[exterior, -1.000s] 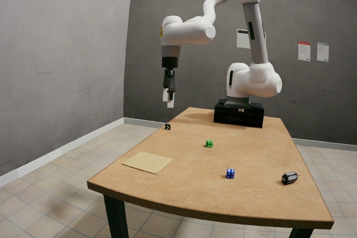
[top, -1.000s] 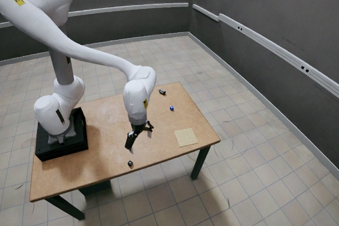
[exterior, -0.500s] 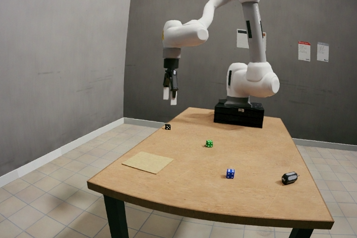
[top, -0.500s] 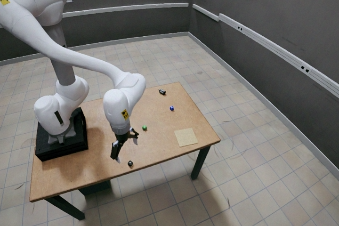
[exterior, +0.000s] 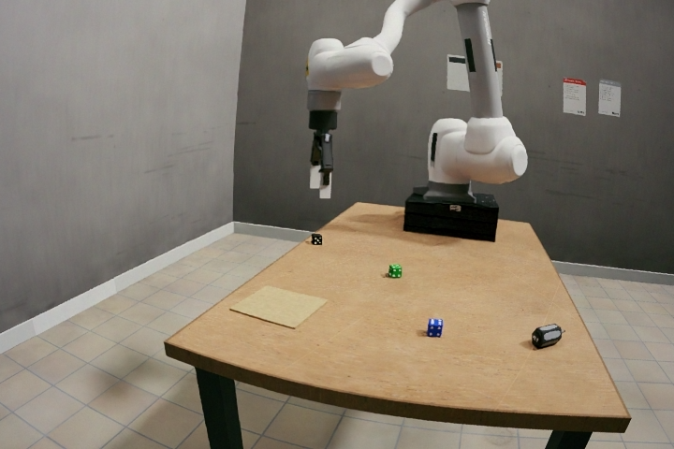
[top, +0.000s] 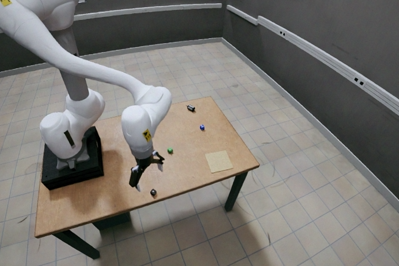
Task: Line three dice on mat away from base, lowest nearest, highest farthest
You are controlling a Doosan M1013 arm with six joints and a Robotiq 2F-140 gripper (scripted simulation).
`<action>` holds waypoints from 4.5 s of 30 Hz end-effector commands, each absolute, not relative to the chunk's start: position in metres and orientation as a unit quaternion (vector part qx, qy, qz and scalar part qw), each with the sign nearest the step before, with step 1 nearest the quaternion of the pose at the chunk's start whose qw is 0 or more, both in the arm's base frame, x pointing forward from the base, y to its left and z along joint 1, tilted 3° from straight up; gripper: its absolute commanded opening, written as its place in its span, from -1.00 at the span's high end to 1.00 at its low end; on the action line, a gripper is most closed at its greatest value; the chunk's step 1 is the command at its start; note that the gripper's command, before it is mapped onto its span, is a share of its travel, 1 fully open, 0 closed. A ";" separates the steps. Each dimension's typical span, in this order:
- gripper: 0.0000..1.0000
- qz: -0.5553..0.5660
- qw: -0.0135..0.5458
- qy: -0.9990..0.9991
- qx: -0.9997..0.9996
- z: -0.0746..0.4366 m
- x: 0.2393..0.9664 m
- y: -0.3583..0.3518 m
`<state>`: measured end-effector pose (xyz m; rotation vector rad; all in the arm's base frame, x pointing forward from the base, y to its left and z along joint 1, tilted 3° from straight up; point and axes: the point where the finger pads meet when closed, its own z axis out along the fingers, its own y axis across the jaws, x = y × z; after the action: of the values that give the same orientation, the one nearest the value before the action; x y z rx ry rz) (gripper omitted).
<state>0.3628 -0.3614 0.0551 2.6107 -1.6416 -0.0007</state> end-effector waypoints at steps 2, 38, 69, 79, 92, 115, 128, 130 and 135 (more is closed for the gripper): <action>-1.00 0.003 0.030 -0.616 0.787 0.051 0.363 -0.362; -1.00 0.019 0.022 -0.949 0.313 0.025 0.363 -0.366; 0.36 0.020 0.021 -0.965 0.261 0.022 0.363 -0.366; 0.36 0.020 0.021 -0.965 0.261 0.022 0.363 -0.366; 0.36 0.020 0.022 -0.965 0.260 0.020 0.363 -0.366; 0.36 0.020 0.022 -0.965 0.260 -0.004 0.362 -0.367; 0.36 0.020 0.022 -0.965 0.260 -0.023 0.362 -0.368; 0.36 0.020 0.022 -0.965 0.260 -0.025 0.362 -0.368; 0.36 0.020 0.022 -0.965 0.260 -0.027 0.362 -0.368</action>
<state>0.3612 -0.3675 -0.0256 0.8067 -2.9901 0.0607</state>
